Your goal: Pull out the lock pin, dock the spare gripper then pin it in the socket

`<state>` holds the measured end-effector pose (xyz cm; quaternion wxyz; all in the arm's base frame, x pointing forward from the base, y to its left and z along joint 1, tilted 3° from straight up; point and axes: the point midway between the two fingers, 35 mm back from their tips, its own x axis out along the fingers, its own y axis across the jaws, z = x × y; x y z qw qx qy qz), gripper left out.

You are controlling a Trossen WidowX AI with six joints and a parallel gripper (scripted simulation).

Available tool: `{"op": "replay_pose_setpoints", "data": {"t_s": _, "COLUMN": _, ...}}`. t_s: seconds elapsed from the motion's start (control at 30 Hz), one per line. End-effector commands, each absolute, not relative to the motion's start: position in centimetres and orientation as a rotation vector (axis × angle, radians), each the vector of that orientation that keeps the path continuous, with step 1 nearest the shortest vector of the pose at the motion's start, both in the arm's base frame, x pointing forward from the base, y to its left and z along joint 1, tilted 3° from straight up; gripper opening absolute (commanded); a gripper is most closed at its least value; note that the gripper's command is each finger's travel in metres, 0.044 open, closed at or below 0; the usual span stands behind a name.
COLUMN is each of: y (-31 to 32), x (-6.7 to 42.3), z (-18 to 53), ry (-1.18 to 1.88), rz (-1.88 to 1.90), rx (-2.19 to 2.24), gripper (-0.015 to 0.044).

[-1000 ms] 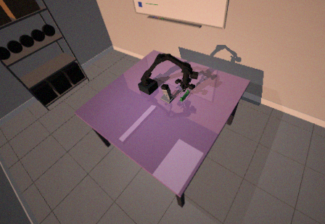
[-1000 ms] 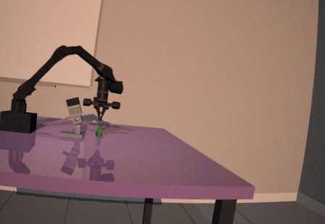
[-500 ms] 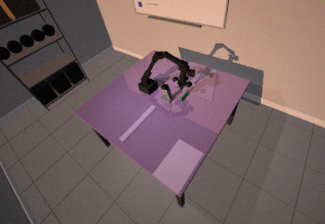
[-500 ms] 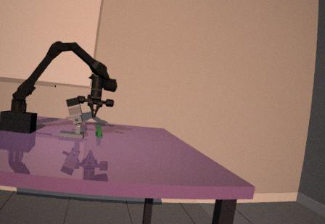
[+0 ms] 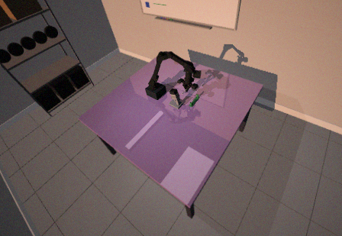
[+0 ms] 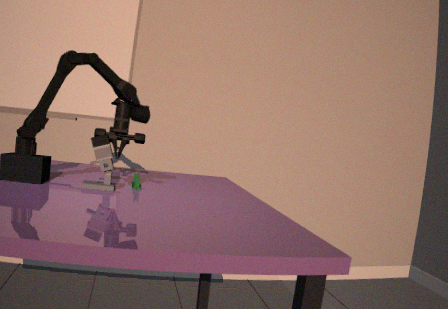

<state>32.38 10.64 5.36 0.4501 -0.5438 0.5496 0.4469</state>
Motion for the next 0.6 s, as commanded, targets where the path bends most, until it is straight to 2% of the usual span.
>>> {"op": "replay_pose_setpoints", "data": {"t_s": 0.0, "y": 10.7, "x": 31.1, "z": 5.7, "ry": 1.355, "rz": 1.101, "rx": -1.337, "gripper": 0.0000}}
{"op": "replay_pose_setpoints", "data": {"t_s": 0.33, "y": 10.6, "x": 29.2, "z": 5.5, "ry": 1.358, "rz": 1.104, "rx": -1.333, "gripper": 0.0000}}
{"op": "replay_pose_setpoints", "data": {"t_s": 0.57, "y": 10.9, "x": 29.3, "z": 2.1, "ry": 1.361, "rz": 1.108, "rx": -1.330, "gripper": 0.0000}}
